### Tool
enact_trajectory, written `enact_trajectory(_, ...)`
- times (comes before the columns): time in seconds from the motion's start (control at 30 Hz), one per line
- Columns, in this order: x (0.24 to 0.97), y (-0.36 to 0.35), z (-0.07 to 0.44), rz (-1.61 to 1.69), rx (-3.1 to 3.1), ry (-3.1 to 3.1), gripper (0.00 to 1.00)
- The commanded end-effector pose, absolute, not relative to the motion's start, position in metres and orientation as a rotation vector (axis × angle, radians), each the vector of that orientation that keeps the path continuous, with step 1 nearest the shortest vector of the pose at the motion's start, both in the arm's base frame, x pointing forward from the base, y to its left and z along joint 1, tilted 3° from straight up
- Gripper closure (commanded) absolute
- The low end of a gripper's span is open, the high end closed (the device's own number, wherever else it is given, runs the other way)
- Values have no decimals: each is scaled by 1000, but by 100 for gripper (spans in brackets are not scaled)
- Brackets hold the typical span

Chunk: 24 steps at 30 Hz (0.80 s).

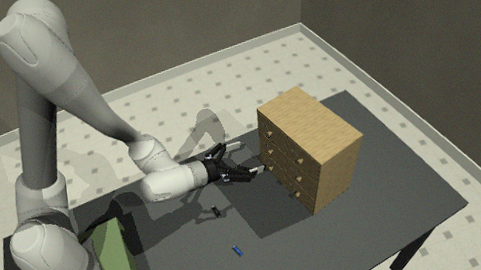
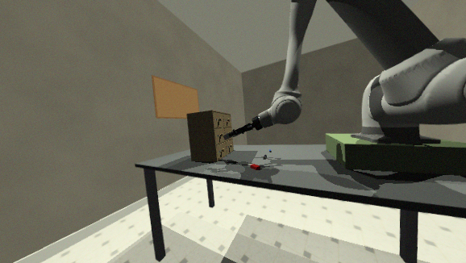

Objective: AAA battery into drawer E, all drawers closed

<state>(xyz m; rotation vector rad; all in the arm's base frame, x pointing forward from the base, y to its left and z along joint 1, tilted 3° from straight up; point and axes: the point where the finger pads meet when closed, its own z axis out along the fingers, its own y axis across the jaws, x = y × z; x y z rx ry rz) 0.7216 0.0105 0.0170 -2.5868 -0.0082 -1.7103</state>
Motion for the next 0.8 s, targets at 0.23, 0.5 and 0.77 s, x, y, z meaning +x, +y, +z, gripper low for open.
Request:
enact_trajectory(0.23, 720, 12, -22, -1711, -2586, -8, 0)
enact_trajectory(0.5, 718, 13, -53, -1711, -2586, -8, 0)
enact_trajectory(0.77, 718, 13, -59, -1711, -2586, -8, 0)
